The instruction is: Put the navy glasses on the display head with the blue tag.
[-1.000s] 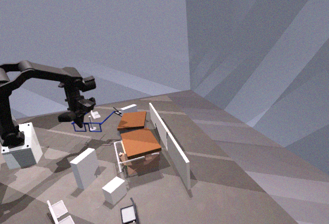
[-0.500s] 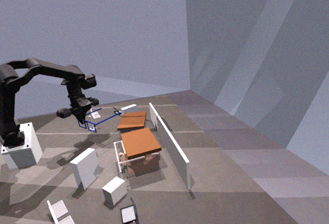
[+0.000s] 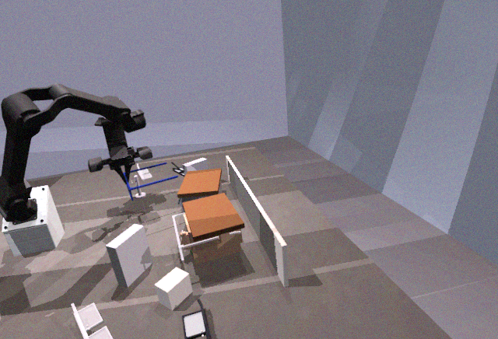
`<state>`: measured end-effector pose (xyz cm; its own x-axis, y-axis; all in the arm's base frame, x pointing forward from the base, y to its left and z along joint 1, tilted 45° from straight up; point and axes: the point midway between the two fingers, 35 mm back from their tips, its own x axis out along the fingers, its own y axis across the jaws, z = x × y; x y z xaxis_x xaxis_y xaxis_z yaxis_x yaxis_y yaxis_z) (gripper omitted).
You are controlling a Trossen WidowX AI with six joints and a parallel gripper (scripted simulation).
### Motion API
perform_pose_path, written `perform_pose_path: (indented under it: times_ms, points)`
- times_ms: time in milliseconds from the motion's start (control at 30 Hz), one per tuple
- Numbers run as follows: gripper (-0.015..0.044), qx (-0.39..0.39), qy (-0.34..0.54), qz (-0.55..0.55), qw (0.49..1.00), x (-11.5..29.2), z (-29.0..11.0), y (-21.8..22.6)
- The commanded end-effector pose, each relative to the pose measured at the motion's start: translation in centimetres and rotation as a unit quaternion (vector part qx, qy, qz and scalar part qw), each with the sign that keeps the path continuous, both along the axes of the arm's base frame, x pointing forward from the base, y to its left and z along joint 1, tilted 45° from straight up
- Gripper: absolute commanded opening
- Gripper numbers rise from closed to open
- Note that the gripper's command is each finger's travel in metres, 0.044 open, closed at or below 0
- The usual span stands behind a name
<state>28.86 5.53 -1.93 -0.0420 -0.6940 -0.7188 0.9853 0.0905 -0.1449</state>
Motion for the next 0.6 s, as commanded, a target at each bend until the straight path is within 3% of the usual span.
perform_pose_path:
  times_ms: [0,400,567]
  points:
    - [0.0,-0.001,-0.036,-0.037,0.999,0.1,-0.7,0.7]
    - [0.0,-0.01,-0.157,-0.163,0.974,0.0,-2.5,2.6]
    - [0.0,-0.013,-0.164,-0.17,0.972,-0.2,-2.8,2.1]
